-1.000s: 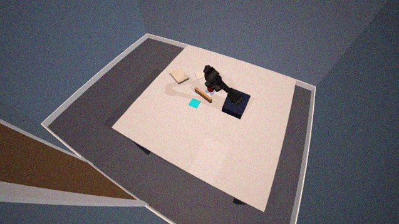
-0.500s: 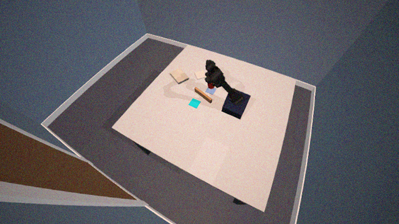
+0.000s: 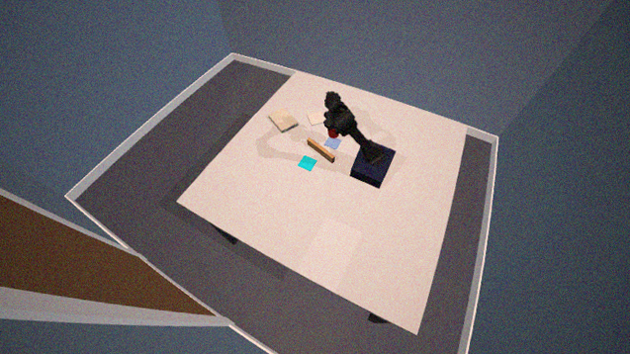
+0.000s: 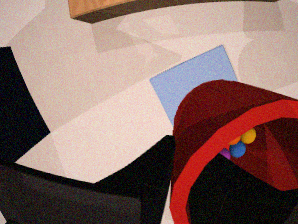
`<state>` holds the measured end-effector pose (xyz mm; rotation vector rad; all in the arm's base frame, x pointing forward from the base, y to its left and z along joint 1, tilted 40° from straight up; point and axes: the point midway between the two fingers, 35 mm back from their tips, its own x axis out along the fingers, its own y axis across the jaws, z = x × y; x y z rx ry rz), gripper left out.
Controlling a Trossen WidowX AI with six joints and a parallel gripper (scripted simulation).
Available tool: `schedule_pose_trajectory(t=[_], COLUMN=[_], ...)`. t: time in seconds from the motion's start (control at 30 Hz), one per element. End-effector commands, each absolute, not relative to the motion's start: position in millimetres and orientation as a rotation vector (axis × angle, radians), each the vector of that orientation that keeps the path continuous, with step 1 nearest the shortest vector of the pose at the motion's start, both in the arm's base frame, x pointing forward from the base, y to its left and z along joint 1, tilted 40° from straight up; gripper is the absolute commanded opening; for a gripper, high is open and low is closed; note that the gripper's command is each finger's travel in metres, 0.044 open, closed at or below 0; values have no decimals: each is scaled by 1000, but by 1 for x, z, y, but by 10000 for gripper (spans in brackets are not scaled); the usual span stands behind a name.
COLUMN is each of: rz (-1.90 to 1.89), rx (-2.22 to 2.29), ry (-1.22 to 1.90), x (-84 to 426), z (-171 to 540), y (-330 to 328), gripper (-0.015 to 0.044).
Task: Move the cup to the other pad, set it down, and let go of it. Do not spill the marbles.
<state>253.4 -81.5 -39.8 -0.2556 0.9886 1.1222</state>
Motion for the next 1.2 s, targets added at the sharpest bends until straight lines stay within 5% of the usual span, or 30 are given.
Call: schedule_pose_trajectory(t=[0.0,1.17], rz=[1121,1128], rx=[-255,-262], ry=[989,988], x=[253,279], z=[-40,7], y=[-82,-32], gripper=[0,0])
